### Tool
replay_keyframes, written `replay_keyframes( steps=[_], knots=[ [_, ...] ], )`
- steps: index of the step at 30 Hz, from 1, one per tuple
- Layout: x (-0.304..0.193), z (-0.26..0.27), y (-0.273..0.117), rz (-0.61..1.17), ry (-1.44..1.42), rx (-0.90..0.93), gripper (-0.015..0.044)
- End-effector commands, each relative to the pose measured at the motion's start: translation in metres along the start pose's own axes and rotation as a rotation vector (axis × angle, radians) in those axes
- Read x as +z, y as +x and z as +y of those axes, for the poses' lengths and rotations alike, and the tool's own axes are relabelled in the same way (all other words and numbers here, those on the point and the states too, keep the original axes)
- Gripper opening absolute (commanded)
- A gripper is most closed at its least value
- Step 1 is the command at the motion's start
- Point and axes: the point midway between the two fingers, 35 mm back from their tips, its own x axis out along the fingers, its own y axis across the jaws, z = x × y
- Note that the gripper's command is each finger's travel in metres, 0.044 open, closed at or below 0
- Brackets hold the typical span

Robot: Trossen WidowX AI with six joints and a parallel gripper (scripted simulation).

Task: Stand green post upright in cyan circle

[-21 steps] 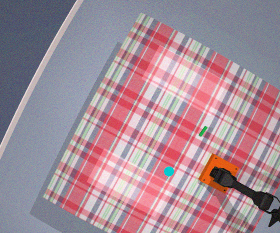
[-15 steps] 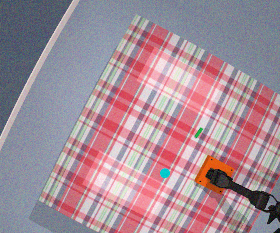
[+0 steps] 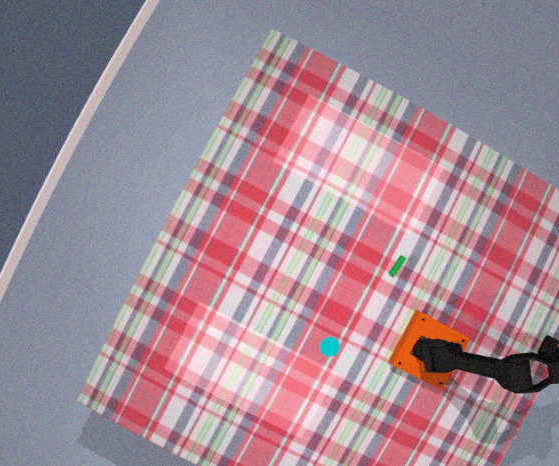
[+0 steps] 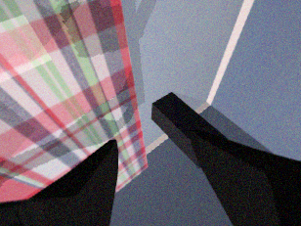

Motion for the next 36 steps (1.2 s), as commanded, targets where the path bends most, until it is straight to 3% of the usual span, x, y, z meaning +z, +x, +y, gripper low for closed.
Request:
replay_keyframes(
  steps=[1,9,17,27,36],
  knots=[
    [0.032,0.039,-0.039,-0.130,-0.258,-0.021,0.0233],
    [0.067,0.129,-0.110,-0.357,-0.768,-0.104,0.0233],
    [0.064,0.229,-0.166,-0.552,-1.295,-0.230,0.0233],
    [0.013,0.351,-0.205,-0.751,-1.971,-0.444,0.0233],
    [-0.066,0.438,-0.205,-0.881,-2.587,-0.687,0.0233]
  ],
)
